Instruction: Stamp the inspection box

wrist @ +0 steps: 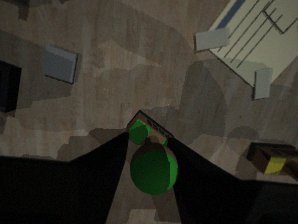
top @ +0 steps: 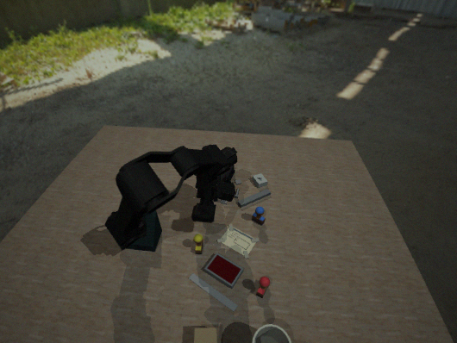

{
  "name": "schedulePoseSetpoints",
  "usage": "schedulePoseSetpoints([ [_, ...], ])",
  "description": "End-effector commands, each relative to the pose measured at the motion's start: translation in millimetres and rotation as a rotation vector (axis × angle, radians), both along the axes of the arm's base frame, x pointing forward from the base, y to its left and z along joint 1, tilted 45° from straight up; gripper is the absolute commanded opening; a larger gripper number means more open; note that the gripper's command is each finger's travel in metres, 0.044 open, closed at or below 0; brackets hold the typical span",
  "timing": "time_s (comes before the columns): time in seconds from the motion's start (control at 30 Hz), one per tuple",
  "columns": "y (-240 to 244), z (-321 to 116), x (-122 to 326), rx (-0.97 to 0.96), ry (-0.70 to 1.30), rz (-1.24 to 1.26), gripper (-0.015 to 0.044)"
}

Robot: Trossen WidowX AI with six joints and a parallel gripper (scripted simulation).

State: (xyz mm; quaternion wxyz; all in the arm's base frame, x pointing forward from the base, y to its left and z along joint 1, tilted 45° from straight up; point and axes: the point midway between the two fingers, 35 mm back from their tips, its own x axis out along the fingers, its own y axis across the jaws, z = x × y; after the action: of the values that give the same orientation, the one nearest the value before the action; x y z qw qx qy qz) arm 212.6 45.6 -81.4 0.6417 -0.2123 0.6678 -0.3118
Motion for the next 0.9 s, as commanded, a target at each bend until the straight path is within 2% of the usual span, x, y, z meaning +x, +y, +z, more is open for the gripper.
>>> schedulePoseSetpoints([
  [0.0,0.3,-0.1,0.2,0.002,-0.001,-0.001,0.0125],
  [0.2,0.3,-0.1,0.2,0.002,-0.001,-0.001,0.0085],
  [0.3,0.8,0.4,0.4,0.002,-0.001,-0.001,0.0007],
  [0.33,1.1,0.7,0.5,0.002,-0.001,-0.001,0.0],
  [0.87,6.6,5.6,2.0,0.003,-0.001,-0.001,0.0],
])
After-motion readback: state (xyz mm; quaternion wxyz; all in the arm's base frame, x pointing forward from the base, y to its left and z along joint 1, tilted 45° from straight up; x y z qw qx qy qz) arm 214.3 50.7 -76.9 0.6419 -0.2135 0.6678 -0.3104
